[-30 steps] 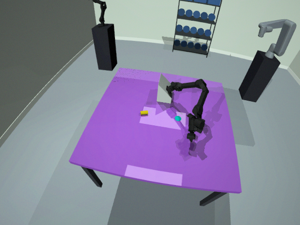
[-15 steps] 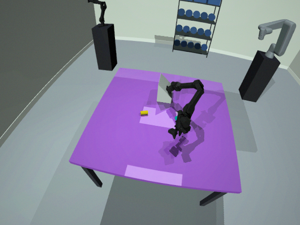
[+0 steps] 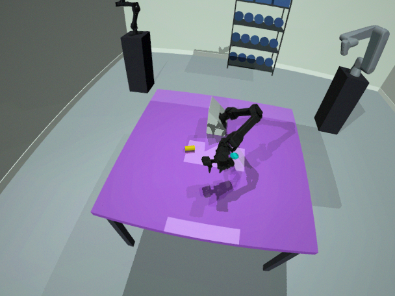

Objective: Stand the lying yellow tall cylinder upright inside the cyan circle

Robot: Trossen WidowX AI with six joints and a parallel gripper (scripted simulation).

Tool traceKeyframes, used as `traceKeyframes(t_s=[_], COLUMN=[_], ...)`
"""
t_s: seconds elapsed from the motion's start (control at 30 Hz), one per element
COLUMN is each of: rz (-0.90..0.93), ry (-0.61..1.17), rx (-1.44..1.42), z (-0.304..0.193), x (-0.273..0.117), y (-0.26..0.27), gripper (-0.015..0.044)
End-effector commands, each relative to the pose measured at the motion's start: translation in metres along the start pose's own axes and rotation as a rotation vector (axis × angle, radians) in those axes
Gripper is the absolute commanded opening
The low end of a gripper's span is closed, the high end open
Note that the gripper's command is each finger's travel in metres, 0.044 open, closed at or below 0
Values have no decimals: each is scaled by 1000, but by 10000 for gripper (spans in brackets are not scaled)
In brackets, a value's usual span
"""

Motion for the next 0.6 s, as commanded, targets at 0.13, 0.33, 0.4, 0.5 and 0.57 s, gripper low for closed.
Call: traceKeyframes(t_s=[0.13, 0.33, 0.4, 0.5, 0.57], rz=[-37, -51, -55, -59, -61], ry=[64, 108, 123, 144, 158], rx=[292, 495, 563, 665, 732], z=[-39, -71, -82, -98, -109], x=[-15, -25, -28, -33, -37], y=[-46, -72, -79, -89, -95], gripper=[309, 309, 309, 309, 309])
Point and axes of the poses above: the point midway between the two fingers, 35 mm back from their tips, its own x axis out along the fingers, its own y axis across the jaws, z = x × y, the point moved 1 cm from there along -x, back along the fingers, and after that the axes turned 4 degrees about -x, right-handed, at the moved point
